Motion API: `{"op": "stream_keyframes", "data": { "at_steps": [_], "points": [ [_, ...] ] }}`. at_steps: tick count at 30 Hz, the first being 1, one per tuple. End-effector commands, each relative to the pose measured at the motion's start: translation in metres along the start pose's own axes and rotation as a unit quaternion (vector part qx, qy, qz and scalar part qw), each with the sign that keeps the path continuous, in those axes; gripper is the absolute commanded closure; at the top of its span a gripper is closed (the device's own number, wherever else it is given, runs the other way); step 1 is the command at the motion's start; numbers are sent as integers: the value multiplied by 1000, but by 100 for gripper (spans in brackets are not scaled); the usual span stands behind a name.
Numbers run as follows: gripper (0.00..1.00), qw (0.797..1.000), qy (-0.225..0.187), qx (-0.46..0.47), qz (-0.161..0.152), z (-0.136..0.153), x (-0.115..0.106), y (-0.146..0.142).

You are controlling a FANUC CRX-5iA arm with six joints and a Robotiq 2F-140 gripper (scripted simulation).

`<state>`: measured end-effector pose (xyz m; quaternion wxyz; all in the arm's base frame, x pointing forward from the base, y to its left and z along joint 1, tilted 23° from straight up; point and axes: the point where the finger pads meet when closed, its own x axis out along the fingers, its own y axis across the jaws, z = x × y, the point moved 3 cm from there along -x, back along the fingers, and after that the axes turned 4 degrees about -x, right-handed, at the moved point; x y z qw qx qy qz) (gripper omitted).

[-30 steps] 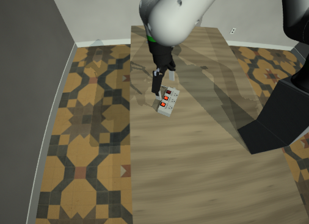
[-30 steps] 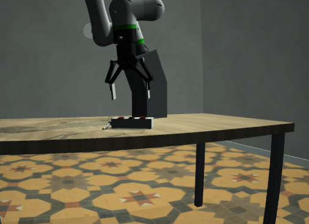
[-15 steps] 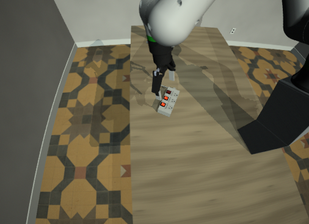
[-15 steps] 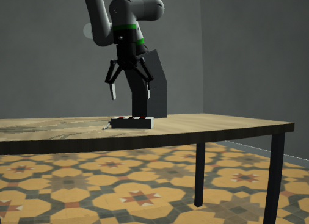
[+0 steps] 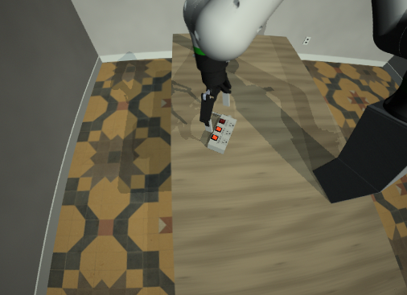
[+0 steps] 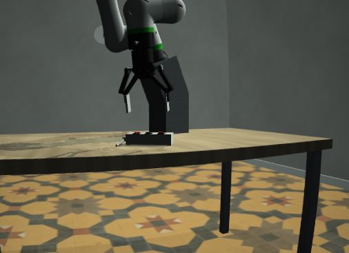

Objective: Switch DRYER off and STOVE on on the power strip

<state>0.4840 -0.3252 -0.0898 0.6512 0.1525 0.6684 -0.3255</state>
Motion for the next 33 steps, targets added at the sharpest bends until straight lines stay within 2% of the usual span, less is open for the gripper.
{"op": "stream_keyframes", "data": {
  "at_steps": [1,15,17,19,21,25,26,33],
  "points": [
    [0,1000,0,0,0,0,0,0],
    [0,1000,-2,-3,-1,0,-1,0],
    [0,998,-25,-61,-13,-2,-11,-7],
    [0,998,-25,-61,-13,-2,-11,-7],
    [0,983,-63,-170,-33,-9,-30,-12],
    [0,967,-85,-235,-43,-15,-38,-11],
    [0,956,-96,-273,-48,-21,-44,-9],
    [0,947,-103,-299,-51,-24,-47,-7]
  ]
}}
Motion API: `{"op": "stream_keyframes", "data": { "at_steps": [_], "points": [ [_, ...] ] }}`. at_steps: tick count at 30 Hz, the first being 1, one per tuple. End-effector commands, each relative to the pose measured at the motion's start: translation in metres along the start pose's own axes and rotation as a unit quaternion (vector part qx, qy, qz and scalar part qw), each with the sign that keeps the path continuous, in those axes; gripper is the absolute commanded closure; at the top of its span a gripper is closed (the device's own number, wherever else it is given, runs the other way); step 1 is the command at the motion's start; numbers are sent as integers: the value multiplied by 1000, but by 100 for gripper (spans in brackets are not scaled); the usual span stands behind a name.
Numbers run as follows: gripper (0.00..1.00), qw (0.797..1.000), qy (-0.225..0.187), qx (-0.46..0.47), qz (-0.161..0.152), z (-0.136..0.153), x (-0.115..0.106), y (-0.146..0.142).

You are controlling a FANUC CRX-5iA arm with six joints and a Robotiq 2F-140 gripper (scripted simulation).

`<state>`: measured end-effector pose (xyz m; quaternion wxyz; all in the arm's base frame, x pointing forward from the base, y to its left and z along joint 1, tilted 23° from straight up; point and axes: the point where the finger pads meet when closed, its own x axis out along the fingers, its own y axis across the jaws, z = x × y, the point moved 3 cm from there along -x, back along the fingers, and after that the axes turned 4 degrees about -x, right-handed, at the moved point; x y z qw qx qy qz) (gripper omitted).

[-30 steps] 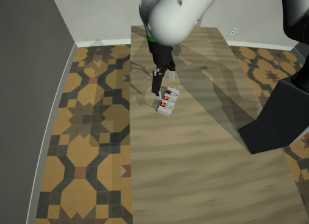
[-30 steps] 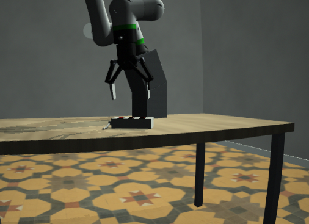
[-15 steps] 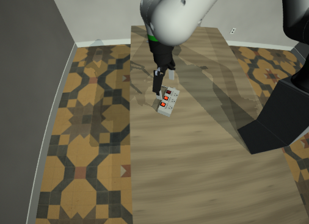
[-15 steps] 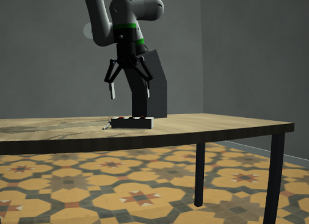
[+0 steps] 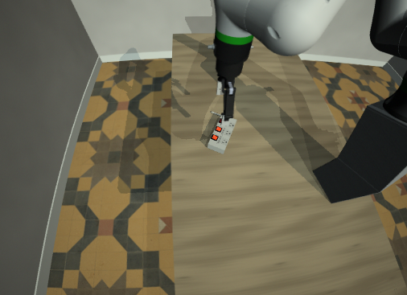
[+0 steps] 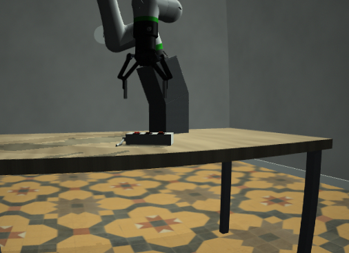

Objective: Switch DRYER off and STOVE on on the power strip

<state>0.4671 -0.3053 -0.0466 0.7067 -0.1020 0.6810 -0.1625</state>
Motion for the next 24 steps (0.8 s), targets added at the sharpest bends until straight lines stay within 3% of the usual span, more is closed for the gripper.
{"op": "stream_keyframes", "data": {
  "at_steps": [1,20,24],
  "points": [
    [0,1000,-16,-12,-7,-1,-2,-1],
    [0,999,-16,-31,-8,-2,-1,-2],
    [0,985,-14,-171,-13,-9,13,-10]
  ]
}}
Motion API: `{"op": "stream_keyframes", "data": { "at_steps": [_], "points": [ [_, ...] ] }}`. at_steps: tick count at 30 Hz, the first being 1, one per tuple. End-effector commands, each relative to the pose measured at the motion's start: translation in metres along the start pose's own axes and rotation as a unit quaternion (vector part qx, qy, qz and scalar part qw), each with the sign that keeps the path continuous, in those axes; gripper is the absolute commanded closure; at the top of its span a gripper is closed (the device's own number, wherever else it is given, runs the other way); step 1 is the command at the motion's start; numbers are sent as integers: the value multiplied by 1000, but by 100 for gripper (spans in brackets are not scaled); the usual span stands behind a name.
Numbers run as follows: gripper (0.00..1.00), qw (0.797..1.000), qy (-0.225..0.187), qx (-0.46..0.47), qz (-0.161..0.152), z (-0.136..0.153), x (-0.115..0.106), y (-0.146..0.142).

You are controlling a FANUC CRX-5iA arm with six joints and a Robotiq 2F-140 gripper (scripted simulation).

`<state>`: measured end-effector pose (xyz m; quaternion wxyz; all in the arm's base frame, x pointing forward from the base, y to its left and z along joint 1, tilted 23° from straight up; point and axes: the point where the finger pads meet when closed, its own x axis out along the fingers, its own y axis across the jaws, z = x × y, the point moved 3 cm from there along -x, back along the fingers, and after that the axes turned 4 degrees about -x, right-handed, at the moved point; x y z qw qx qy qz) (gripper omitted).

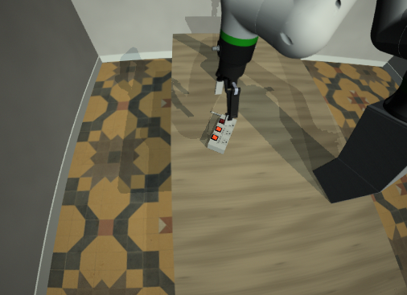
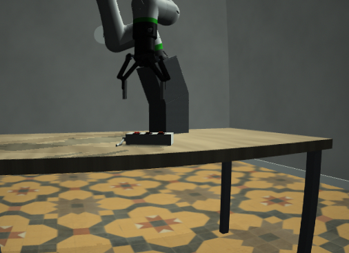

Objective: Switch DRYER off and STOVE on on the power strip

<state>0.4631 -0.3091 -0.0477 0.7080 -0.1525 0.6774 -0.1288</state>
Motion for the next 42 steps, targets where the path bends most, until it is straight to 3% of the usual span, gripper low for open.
{"op": "stream_keyframes", "data": {
  "at_steps": [1,7,11,13,14,17,42],
  "points": [
    [0,990,0,-139,-1,-9,16,-8],
    [0,962,3,-274,-4,-28,43,-14],
    [0,931,4,-366,-3,-30,47,-14],
    [0,931,4,-366,-3,-30,47,-14],
    [100,902,1,-431,-1,-30,47,-14],
    [100,881,-2,-473,2,-31,47,-14],
    [100,881,-2,-473,2,-31,47,-14]
  ]
}}
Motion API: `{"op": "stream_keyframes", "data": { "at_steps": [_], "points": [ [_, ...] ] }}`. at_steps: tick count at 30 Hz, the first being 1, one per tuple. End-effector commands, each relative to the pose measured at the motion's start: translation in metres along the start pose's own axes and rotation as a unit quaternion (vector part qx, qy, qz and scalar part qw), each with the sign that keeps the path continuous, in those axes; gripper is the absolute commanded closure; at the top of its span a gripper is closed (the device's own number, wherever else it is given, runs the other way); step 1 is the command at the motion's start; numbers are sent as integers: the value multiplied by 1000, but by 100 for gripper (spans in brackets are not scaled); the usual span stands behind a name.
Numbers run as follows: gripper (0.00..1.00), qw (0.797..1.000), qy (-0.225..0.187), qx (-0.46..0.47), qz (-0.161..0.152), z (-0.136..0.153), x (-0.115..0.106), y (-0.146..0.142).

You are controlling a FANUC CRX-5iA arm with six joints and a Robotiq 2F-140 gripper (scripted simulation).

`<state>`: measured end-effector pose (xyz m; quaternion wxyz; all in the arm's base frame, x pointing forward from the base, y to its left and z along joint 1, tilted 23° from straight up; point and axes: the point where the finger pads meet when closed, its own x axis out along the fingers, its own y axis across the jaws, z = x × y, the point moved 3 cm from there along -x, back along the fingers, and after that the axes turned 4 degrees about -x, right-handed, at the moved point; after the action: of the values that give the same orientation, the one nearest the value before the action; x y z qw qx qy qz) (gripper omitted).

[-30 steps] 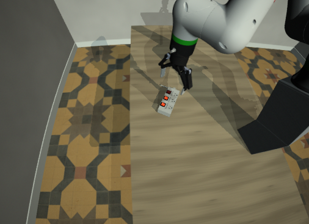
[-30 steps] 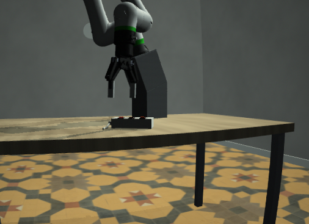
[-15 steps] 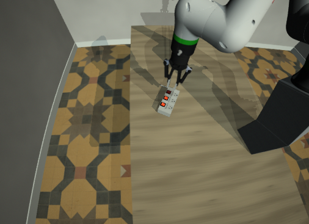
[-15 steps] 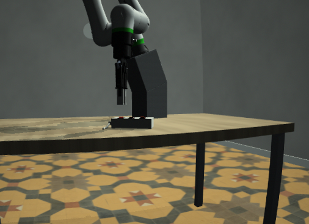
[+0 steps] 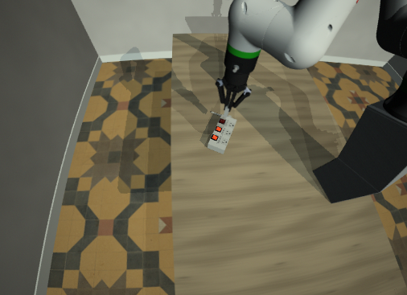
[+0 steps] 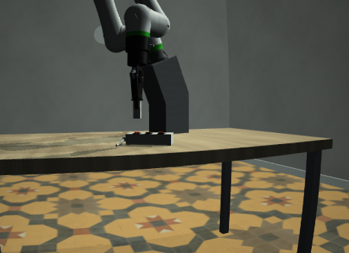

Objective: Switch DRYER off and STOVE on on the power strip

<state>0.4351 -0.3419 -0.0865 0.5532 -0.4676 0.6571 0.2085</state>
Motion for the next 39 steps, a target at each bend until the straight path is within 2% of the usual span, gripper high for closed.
{"op": "stream_keyframes", "data": {
  "at_steps": [1,22,39],
  "points": [
    [100,1000,0,0,0,0,0,0],
    [100,1000,0,0,0,0,5,0],
    [100,1000,0,0,0,-1,23,-1]
  ]
}}
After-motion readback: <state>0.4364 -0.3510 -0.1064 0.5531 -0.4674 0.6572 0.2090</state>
